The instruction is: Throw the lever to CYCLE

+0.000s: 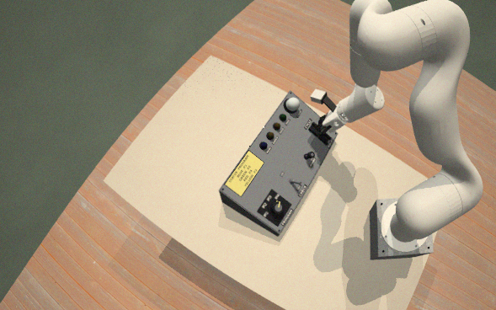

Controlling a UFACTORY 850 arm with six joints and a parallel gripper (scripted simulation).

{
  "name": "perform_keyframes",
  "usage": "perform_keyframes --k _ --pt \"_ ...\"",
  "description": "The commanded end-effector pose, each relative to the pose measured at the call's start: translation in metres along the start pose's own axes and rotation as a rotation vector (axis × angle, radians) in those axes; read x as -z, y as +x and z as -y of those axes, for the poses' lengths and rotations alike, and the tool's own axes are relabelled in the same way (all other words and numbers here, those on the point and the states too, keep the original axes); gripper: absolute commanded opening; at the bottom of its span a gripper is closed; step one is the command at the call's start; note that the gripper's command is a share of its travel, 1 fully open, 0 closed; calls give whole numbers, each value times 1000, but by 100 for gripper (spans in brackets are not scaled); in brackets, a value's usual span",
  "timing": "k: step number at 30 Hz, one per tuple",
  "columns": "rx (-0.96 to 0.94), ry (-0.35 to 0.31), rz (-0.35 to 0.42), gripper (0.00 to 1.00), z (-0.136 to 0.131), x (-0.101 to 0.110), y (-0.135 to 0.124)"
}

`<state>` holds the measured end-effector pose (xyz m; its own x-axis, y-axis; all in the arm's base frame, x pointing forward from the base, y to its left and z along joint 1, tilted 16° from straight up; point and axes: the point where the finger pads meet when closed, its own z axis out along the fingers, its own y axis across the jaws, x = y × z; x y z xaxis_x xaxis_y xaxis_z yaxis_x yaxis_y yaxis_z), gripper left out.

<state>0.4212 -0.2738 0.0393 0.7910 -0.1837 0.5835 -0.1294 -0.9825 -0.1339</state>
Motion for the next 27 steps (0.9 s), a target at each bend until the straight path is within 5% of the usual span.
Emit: perform_keyframes --k 1,16,17,27 --pt "0 0 -1 0 0 0 1" --pt "0 0 -1 0 0 0 1" --pt "0 0 -1 76 0 0 1" --pt "0 0 -1 76 0 0 1"
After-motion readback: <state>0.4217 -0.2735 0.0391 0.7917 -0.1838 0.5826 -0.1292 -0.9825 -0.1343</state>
